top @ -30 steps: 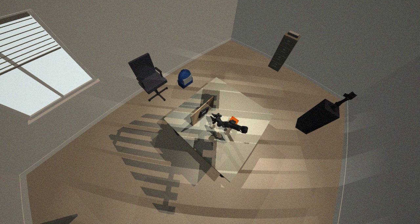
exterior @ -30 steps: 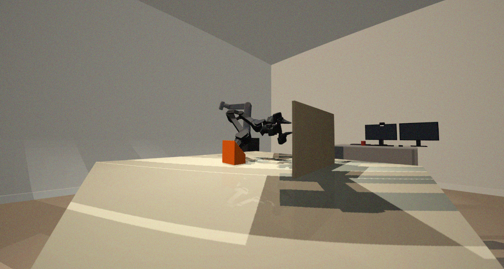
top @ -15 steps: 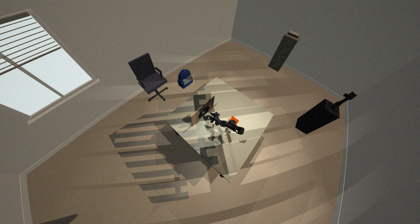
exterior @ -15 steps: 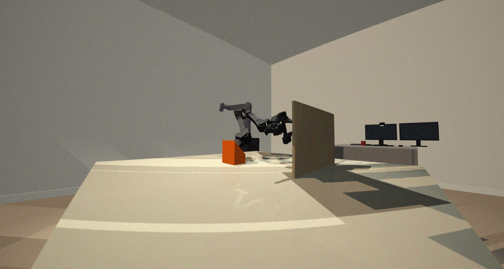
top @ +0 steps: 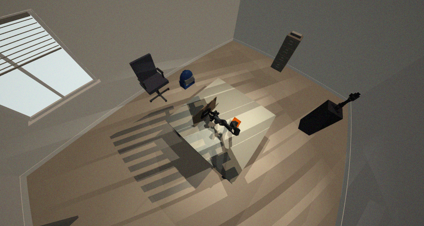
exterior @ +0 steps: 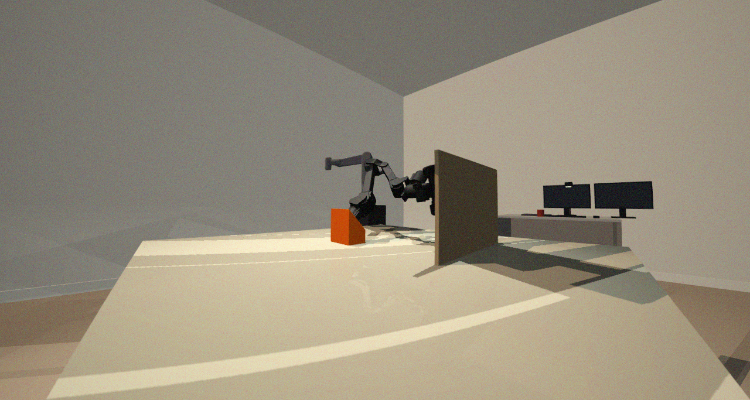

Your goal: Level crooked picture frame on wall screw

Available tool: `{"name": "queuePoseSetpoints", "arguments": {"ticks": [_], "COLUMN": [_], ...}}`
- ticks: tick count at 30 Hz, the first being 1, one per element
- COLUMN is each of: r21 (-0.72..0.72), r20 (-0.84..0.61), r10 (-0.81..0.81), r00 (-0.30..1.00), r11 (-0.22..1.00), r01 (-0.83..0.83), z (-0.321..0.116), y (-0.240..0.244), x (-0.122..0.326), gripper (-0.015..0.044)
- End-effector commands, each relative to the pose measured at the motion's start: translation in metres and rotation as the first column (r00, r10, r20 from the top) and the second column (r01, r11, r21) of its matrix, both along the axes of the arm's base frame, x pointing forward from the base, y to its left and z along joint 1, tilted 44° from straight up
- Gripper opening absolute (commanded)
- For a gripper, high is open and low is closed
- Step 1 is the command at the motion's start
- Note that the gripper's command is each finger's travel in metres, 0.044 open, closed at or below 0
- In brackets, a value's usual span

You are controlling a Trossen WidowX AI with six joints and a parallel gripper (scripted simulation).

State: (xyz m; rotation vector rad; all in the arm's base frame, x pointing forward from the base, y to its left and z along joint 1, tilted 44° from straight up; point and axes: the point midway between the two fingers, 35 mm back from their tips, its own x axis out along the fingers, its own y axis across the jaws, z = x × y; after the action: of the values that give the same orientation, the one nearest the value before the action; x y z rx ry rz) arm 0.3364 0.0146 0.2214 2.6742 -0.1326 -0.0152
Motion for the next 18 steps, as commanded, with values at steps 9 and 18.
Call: {"name": "queuePoseSetpoints", "arguments": {"ticks": [9,18], "r21": [-0.006,-0.006], "r20": [-0.009,-0.008], "r10": [0.006,0.006], "r00": [1.000,1.000], "r11": [1.000,1.000], "r01": [-0.006,-0.006], "z": [-0.003,-0.002], "y": [0.001,0.000], "x": [0.003,0.016], "gripper": [0.0260,0.0260]}}
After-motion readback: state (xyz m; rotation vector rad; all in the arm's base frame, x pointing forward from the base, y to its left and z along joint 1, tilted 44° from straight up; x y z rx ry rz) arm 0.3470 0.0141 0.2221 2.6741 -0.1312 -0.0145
